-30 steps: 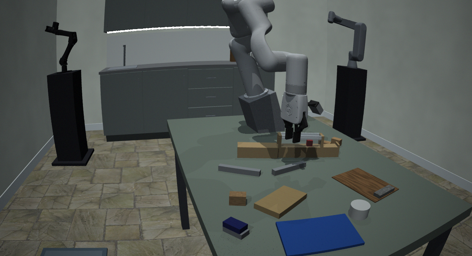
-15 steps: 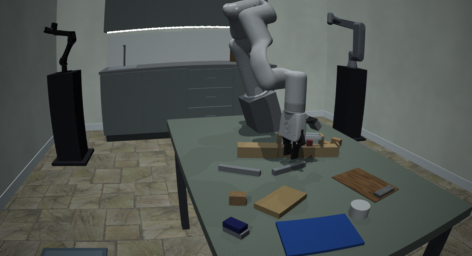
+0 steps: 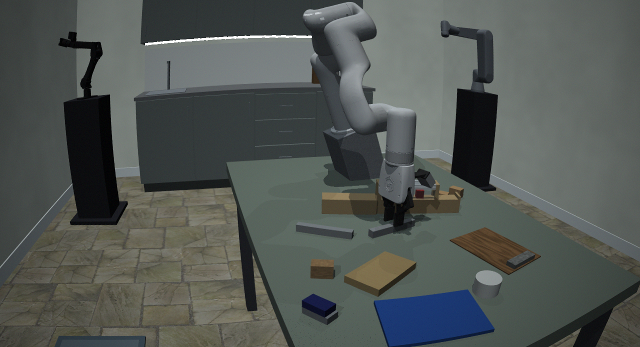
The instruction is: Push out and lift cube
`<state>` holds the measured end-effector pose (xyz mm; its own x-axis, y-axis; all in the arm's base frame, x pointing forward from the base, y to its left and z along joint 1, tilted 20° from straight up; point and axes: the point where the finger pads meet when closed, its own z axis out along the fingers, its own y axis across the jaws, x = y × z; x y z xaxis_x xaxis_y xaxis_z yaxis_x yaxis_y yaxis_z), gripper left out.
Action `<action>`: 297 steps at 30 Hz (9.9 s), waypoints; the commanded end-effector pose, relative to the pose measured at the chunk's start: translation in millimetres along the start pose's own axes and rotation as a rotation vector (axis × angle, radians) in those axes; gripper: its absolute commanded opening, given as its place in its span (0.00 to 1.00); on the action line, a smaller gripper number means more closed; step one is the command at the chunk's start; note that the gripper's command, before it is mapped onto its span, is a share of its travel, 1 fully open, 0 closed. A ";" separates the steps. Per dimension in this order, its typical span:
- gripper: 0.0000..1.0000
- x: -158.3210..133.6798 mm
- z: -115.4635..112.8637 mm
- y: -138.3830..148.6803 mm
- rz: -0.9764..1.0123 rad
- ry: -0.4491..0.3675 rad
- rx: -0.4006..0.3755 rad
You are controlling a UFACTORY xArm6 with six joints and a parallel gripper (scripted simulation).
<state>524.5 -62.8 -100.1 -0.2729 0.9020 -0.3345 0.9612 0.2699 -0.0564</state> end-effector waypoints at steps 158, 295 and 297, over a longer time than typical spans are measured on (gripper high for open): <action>0.00 -22.7 -24.4 -183.4 0.523 0.000 -0.003; 0.38 -170.4 -94.9 -72.9 0.803 0.000 -0.003; 0.38 -170.4 -94.9 -72.9 0.803 0.000 -0.003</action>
<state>494.2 -203.0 48.3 0.5009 0.8213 -0.2731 0.8646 -0.4603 0.2016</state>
